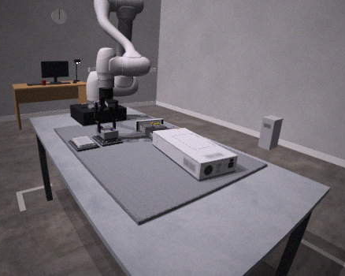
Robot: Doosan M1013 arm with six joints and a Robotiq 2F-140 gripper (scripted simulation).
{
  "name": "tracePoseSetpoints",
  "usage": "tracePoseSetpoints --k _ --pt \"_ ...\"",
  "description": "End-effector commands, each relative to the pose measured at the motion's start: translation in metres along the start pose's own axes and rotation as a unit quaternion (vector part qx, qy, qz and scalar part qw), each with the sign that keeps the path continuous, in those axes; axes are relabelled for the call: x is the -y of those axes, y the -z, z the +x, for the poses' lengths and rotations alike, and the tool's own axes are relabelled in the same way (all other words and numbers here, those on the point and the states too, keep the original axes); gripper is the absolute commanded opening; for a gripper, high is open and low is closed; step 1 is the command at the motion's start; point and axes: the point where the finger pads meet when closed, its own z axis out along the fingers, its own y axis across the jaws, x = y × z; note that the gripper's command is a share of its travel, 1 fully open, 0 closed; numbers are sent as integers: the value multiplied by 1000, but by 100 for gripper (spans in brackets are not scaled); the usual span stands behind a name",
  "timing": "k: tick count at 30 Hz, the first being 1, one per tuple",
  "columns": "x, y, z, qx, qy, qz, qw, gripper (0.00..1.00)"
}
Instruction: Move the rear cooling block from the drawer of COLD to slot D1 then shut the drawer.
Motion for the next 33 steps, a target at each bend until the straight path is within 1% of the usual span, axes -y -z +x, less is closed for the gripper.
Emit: tracePoseSetpoints --k 1,33 --pt "-1 -2 0 0 0 -1 1000 10" --pt "-1 -7 -1 0 0 -1 1000 10"
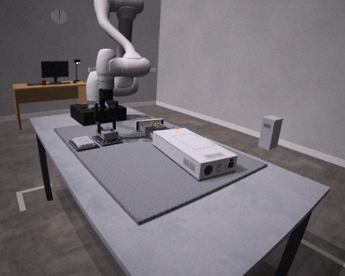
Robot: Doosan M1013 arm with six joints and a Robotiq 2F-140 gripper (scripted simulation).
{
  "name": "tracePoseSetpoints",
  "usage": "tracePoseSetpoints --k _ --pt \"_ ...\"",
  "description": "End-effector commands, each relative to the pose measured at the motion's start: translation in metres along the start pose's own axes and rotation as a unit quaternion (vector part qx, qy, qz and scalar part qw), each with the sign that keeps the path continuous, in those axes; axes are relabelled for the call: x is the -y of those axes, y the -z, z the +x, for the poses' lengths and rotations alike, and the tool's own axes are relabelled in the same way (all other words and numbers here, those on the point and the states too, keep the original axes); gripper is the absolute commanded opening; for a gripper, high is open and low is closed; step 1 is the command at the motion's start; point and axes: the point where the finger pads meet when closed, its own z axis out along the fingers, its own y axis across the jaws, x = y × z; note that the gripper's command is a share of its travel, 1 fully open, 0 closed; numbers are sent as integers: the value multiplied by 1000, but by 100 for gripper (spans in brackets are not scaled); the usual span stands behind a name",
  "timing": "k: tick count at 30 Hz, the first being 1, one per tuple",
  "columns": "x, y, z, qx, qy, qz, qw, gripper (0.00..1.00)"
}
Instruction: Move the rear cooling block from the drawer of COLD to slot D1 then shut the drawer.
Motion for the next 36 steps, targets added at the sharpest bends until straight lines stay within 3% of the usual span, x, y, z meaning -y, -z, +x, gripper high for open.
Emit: tracePoseSetpoints --k 1,36 --pt "-2 -2 -1 0 0 -1 1000 10" --pt "-2 -7 -1 0 -1 -1 1000 10"
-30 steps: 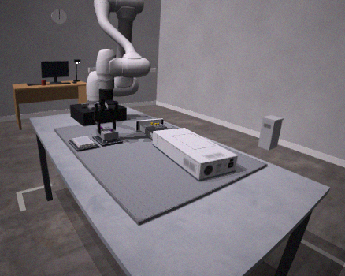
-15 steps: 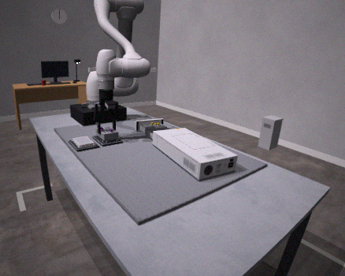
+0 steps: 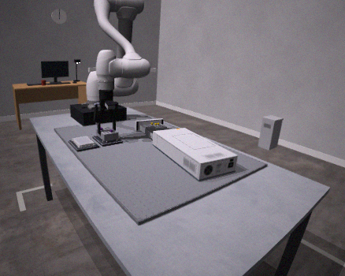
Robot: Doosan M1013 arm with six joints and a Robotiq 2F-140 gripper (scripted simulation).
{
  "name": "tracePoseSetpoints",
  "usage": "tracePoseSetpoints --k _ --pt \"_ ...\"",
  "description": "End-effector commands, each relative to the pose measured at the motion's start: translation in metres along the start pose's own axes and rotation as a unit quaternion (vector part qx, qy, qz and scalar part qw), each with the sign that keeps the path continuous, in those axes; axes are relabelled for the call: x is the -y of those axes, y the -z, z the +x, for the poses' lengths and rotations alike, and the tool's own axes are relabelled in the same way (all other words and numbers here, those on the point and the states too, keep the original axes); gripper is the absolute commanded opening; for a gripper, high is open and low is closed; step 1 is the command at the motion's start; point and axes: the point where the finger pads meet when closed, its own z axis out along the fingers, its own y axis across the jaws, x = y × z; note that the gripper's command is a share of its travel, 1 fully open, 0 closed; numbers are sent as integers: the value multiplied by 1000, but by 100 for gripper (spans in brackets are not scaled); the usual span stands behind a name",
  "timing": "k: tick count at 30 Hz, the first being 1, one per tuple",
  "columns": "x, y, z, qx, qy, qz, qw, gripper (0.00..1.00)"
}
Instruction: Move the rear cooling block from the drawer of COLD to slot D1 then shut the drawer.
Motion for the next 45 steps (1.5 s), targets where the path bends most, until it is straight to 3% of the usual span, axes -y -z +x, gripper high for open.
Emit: tracePoseSetpoints --k 1,45 --pt "-2 -2 -1 0 -1 -1 1000 10" --pt "-2 -8 -1 0 -2 -1 1000 10"
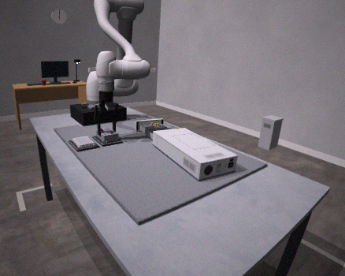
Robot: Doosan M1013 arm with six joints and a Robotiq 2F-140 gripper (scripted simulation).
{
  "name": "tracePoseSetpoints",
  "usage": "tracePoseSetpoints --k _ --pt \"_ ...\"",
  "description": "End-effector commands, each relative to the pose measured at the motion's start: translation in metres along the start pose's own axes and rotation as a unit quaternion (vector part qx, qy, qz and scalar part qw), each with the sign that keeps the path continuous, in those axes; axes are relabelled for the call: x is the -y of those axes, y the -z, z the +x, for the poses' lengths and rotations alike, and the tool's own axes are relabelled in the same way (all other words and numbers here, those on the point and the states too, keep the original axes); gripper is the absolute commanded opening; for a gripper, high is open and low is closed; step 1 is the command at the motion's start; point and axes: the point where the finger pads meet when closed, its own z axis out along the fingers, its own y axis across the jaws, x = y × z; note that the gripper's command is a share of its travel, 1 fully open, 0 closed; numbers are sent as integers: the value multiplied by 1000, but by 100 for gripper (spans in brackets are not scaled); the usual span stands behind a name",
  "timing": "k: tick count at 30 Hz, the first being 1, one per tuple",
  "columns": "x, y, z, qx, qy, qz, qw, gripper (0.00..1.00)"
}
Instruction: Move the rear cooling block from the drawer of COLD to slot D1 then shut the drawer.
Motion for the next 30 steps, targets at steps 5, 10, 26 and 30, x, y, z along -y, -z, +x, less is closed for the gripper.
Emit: tracePoseSetpoints --k 5,10,26,30 --pt "-2 -2 -1 0 -2 -1 1000 10" --pt "-1 -2 0 0 -1 0 1000 10" --pt "-1 -3 0 0 -1 0 1000 10" --pt "-1 -3 0 0 -1 0 1000 10"
